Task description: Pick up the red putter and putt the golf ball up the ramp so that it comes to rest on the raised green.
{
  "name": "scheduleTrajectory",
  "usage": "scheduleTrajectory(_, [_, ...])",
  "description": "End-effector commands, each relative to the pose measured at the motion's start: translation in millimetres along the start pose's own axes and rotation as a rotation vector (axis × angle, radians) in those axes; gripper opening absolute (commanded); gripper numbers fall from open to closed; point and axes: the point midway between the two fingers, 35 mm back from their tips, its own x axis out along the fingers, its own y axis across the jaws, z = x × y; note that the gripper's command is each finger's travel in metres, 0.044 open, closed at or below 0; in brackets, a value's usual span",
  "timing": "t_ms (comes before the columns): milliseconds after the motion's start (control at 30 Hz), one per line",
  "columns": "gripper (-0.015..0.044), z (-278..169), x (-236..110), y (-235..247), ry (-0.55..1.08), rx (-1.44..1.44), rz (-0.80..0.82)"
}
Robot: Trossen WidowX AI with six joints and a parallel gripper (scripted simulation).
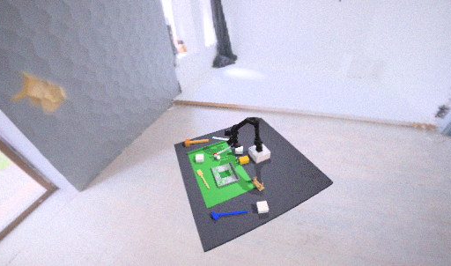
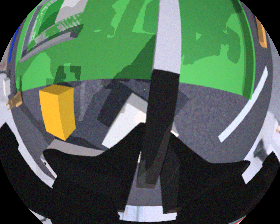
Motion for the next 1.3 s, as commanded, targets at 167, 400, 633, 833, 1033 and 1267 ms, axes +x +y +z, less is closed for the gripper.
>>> scheduleTrajectory(167, [0.0, -8.2, 0.2, 36.6, 0.0, 0.004, 0.003])
scheduleTrajectory(400, [0.0, -6.9, -34.8, 35.5, 0.0, 0.004, 0.003])
scheduleTrajectory(633, [0.0, -7.3, -49.8, 35.9, -0.003, 0.0, 0.004])
scheduleTrajectory(833, [0.0, -7.3, -49.8, 35.9, -0.003, 0.0, 0.004])
scheduleTrajectory(1033, [0.0, -7.3, -49.8, 35.9, -0.003, 0.0, 0.004])
scheduleTrajectory(1267, [0.0, -7.3, -49.8, 35.9, -0.003, 0.0, 0.004])
